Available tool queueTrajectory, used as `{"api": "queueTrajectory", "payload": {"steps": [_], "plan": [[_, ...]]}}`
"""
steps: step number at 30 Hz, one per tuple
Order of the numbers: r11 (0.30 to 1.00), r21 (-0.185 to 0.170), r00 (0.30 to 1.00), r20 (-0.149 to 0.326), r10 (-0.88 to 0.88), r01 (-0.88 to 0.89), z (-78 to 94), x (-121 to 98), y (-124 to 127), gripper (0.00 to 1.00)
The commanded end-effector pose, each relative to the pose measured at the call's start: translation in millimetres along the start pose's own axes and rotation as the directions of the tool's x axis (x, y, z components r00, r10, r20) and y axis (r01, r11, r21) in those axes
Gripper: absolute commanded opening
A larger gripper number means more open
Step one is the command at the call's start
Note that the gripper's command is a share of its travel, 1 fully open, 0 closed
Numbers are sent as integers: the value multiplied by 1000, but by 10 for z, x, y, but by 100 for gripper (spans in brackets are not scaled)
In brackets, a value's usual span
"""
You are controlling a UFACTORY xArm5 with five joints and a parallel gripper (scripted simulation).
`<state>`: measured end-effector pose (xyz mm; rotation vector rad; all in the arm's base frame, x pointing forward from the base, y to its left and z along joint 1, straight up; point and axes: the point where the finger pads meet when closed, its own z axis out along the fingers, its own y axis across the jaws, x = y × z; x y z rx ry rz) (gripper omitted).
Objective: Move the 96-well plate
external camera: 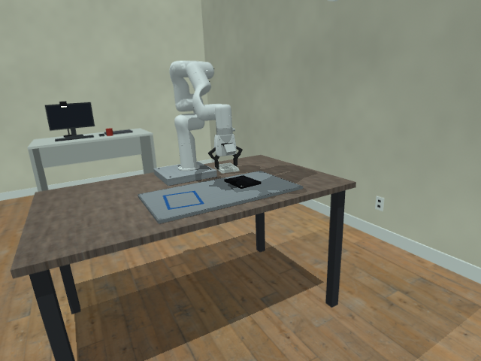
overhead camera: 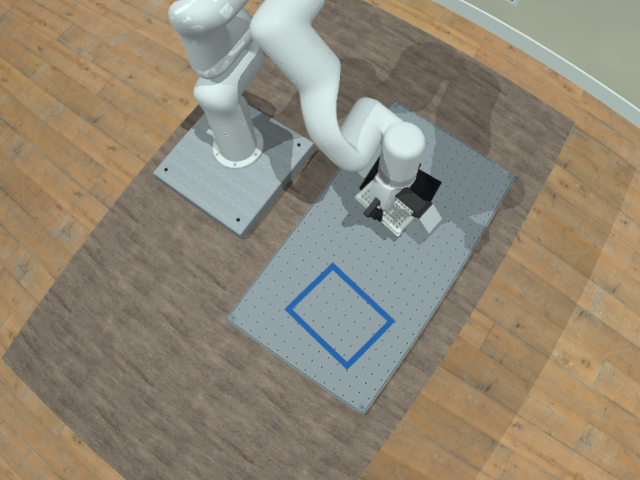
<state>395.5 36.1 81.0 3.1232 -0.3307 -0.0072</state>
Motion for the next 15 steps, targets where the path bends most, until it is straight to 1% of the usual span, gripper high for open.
{"api": "queueTrajectory", "payload": {"steps": [1,14,15], "plan": [[1000,1,1000,-4,-1,1,-8,58,117,0],[1000,1,1000,-4,-1,1,7,201,527,0],[1000,1,1000,-4,-1,1,7,201,527,0]]}}
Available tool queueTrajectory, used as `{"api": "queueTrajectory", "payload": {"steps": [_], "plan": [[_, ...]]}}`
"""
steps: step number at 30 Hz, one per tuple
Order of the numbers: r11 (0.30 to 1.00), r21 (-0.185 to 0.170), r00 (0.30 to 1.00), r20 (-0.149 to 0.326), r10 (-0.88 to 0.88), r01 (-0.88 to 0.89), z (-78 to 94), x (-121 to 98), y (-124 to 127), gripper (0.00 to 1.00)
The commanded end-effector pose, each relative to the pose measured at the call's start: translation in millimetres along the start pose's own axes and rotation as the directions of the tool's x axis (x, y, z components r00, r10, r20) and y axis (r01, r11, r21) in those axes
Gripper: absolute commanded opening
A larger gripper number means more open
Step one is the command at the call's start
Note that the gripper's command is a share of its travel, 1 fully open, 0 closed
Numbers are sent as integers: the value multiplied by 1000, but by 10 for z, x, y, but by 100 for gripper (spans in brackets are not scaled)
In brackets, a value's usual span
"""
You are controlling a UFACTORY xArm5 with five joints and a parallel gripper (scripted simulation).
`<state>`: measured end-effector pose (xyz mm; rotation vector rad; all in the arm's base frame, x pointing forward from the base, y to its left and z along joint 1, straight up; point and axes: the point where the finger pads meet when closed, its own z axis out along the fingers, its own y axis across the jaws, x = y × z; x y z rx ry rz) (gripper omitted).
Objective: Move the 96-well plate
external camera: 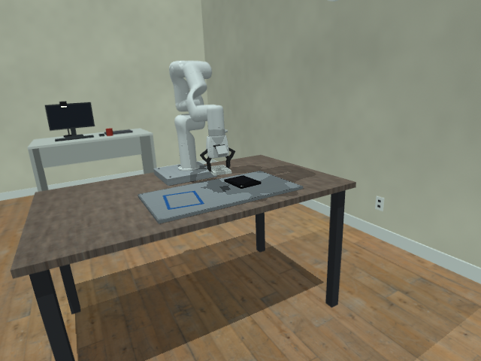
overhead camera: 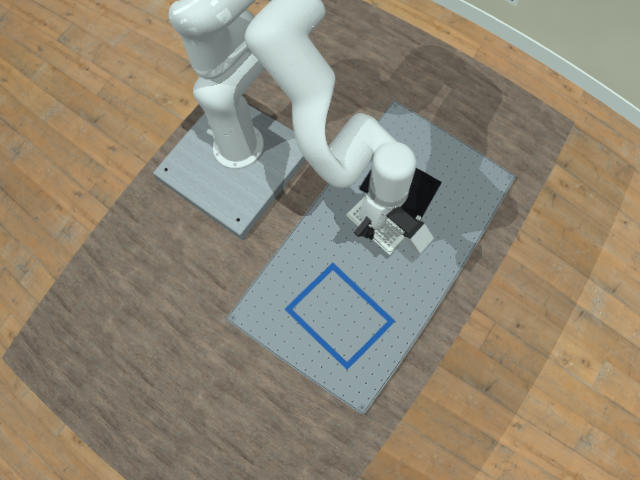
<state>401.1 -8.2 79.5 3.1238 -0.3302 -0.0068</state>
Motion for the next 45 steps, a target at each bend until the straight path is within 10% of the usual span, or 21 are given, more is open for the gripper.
{"api": "queueTrajectory", "payload": {"steps": [1,45], "plan": [[1000,1,1000,-3,-1,1,-7,54,106,0],[1000,1,1000,-4,-1,1,37,493,1368,0]]}}
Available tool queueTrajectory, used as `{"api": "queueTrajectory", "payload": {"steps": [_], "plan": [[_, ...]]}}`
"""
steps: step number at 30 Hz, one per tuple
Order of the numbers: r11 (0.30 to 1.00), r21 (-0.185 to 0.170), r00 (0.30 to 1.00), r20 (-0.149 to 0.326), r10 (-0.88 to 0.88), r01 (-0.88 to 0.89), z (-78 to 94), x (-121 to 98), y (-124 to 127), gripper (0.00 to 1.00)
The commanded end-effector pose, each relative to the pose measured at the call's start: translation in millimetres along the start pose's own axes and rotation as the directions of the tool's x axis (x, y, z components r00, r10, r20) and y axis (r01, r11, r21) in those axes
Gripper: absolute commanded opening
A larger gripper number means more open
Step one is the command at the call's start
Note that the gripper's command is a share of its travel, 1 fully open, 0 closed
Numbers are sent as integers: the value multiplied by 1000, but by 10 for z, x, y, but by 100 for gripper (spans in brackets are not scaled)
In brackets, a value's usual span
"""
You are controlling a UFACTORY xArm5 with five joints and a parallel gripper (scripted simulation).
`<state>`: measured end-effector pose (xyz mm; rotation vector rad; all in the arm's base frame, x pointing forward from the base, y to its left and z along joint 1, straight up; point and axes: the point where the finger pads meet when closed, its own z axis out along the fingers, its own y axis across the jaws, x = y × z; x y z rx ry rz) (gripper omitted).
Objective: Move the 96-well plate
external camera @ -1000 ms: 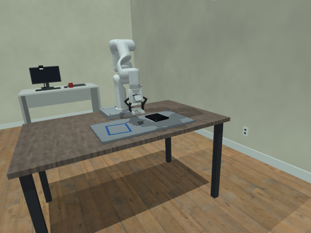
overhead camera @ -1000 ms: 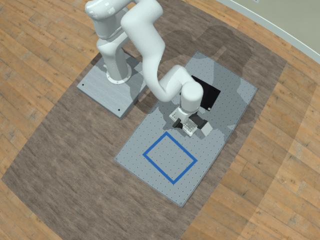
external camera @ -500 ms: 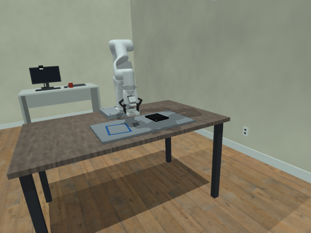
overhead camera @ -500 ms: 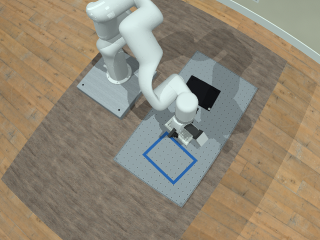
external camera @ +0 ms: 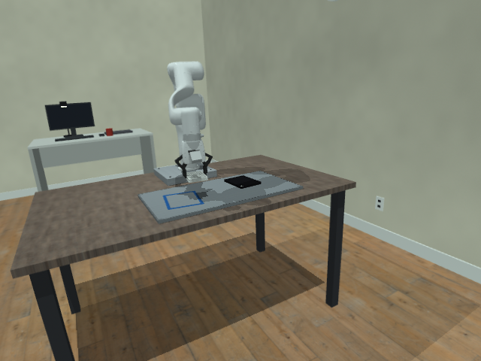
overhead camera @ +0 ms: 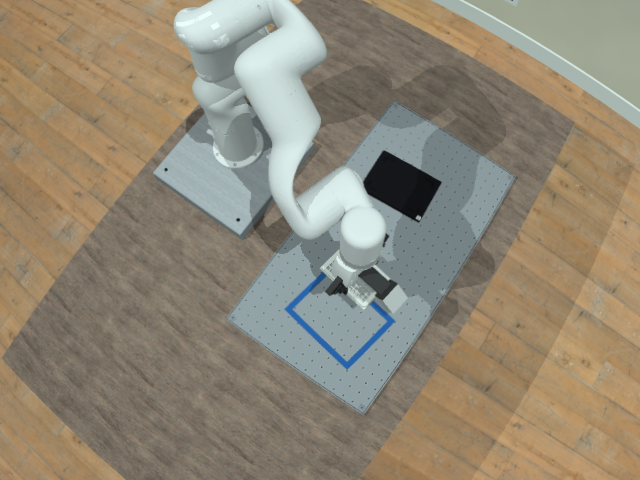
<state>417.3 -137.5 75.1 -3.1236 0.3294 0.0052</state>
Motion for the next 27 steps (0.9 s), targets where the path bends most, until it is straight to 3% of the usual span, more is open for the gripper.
{"api": "queueTrajectory", "payload": {"steps": [1,20,27], "plan": [[1000,0,1000,-3,0,0,-6,75,169,0],[1000,0,1000,-4,0,0,12,261,705,0],[1000,0,1000,-4,0,0,12,271,730,0]]}}
